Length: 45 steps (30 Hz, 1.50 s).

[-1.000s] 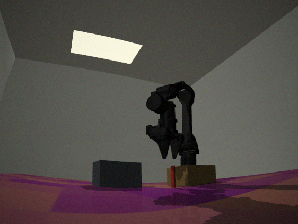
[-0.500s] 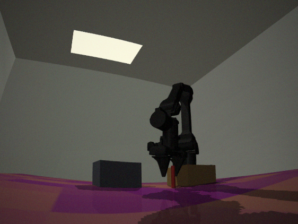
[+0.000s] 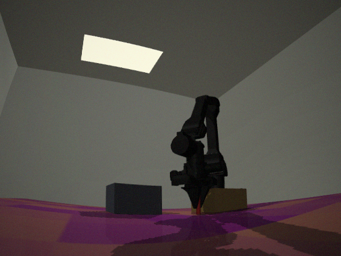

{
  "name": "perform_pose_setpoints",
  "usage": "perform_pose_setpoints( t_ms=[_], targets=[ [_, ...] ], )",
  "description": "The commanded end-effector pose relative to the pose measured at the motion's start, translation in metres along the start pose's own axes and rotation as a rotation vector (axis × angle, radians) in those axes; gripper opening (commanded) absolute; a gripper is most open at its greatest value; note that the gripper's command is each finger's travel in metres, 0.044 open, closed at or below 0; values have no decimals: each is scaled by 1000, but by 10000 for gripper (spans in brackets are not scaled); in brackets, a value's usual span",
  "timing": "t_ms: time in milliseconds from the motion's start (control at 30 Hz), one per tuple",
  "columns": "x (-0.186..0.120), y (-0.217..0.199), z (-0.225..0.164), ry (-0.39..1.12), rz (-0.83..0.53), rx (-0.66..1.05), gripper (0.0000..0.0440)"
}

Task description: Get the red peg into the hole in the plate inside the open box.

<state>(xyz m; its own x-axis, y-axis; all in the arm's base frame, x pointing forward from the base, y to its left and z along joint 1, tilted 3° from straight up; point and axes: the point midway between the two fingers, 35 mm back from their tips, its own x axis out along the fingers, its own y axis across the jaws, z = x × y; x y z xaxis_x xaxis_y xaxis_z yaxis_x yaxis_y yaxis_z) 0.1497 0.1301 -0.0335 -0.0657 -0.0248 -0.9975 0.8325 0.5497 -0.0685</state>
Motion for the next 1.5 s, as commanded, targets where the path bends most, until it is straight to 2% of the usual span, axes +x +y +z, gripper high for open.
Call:
perform_pose_setpoints(
  t_ms=[0, 33, 67, 833, 1200, 1467],
  targets=[
    [-1, 3, -1, 28, -8, -5, 26],
    [-2, 3, -1, 35, -9, -4, 1],
    [-2, 4, 0, 40, -11, -4, 0],
    [-79, 38, 41, -159, 132, -146, 0],
    [-119, 55, 75, -228, 170, -149, 0],
    [-128, 60, 108, -248, 171, -109, 0]
  ],
)
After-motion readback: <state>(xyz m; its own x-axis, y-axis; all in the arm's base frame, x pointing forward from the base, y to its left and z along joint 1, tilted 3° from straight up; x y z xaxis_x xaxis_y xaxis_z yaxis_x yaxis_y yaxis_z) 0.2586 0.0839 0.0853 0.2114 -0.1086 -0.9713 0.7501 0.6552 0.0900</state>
